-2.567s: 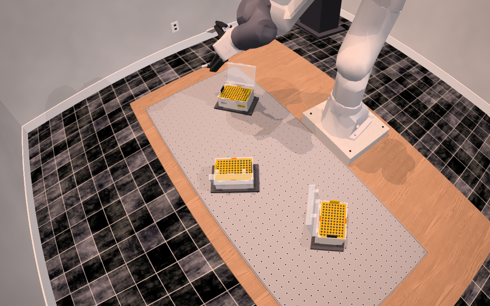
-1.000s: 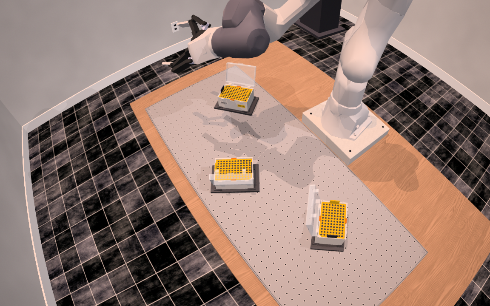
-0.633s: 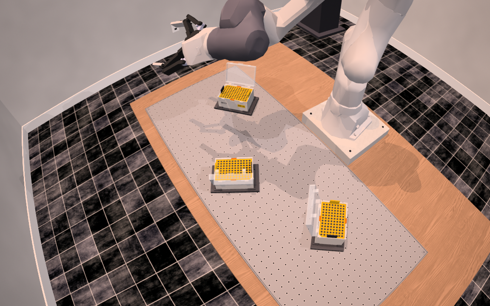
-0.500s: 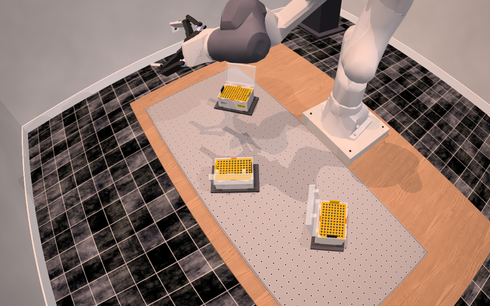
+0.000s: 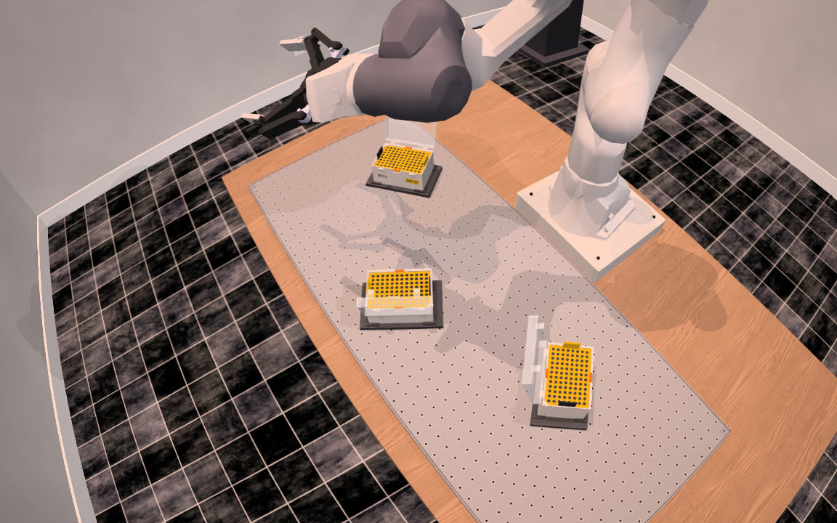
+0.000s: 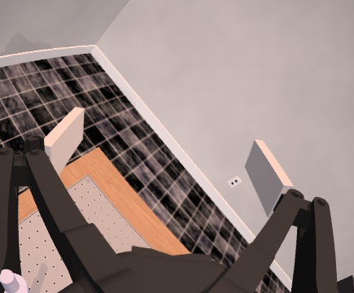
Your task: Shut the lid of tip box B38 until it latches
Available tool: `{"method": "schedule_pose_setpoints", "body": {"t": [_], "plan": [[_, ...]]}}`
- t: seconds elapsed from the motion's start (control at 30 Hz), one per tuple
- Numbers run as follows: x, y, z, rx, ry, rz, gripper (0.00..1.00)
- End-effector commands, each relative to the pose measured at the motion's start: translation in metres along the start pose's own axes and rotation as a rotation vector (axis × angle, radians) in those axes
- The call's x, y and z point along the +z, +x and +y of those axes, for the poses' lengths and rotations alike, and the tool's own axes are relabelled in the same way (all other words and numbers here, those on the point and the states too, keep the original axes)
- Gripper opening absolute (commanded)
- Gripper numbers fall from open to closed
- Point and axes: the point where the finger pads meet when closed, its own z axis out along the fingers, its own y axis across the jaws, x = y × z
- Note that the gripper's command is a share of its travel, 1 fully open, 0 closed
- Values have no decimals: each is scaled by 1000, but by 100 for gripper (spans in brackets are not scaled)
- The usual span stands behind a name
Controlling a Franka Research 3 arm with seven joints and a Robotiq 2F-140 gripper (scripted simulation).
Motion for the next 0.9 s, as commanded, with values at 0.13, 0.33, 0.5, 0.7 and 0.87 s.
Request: {"method": "schedule_pose_setpoints", "body": {"t": [0.13,0.33,0.5,0.7,0.87], "plan": [[-23,23,-14,60,-4,23,100],[-44,38,-28,98,6,50,100],[-55,45,-36,98,6,50,100],[-78,57,-50,159,29,89,100],[-98,67,-62,159,29,89,100]]}}
